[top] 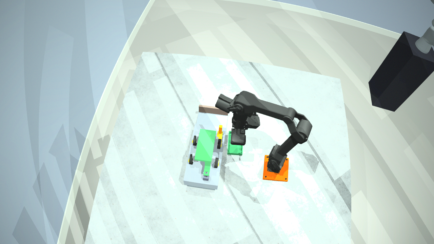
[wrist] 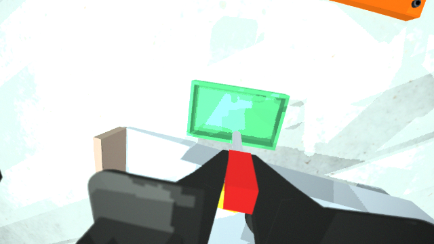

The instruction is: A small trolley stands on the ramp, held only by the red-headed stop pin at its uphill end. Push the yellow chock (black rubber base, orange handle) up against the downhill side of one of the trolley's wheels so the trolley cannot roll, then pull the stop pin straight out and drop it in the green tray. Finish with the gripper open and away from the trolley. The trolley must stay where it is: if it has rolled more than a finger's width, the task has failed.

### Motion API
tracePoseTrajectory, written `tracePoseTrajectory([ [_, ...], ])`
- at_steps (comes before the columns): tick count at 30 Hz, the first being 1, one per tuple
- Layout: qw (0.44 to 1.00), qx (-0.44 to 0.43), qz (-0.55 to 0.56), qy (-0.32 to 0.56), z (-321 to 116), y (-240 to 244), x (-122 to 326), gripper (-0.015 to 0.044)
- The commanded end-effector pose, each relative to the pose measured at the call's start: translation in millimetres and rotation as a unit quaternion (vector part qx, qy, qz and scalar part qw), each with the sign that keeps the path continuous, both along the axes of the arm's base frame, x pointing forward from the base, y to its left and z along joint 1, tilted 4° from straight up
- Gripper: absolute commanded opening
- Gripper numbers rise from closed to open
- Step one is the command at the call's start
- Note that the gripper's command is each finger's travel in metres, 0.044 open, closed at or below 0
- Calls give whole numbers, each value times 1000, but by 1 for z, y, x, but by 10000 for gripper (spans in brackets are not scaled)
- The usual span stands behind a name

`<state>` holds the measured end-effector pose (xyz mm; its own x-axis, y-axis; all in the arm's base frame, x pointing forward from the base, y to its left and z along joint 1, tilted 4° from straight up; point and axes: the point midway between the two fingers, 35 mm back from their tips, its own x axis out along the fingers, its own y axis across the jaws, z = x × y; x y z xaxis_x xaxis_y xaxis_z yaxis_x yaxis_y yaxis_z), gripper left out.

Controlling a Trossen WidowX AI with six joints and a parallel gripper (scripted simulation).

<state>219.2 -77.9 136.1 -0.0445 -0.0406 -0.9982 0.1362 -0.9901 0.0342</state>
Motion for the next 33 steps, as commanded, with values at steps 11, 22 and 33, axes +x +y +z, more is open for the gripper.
tracePoseTrajectory([
  [11,997,-78,1,-10,-24,-9,-1,0],
  [22,996,-88,1,-12,-58,-28,0,0],
  [33,996,-88,1,-12,-65,-29,-1,157],
])
